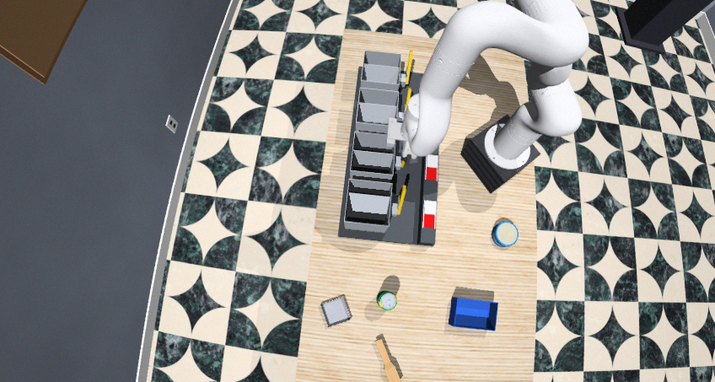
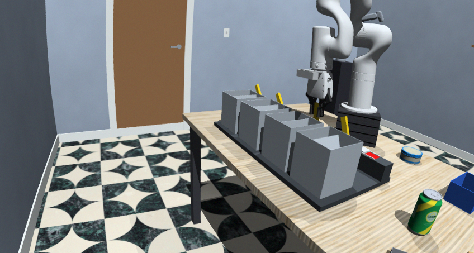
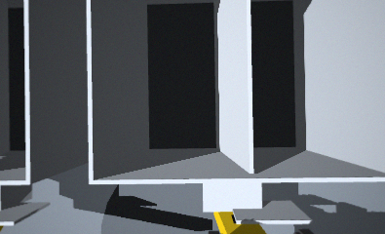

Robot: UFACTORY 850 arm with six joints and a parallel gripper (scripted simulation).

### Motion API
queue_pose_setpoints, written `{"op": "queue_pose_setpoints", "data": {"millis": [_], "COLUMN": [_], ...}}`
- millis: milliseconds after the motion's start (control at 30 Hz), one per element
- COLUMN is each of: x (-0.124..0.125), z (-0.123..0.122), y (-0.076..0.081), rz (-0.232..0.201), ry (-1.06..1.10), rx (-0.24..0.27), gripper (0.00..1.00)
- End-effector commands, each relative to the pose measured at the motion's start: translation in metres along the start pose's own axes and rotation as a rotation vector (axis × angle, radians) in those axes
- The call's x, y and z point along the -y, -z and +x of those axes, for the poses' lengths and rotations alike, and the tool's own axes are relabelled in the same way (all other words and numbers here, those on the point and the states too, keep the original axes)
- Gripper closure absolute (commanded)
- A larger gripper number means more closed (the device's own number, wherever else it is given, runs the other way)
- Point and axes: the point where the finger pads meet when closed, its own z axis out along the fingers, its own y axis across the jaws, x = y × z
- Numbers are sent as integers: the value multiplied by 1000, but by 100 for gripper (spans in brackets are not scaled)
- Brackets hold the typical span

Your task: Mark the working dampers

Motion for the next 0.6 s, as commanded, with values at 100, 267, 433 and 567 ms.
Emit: {"op": "queue_pose_setpoints", "data": {"millis": [100,267,433,567], "x": [0,0,0,0], "z": [1,1,1,1], "y": [0,3,13,27], "rz": [-9,-9,-9,-9], "ry": [-1,-1,-1,-1], "rx": [-2,-2,-2,-2], "gripper": [61,61,61,61]}}
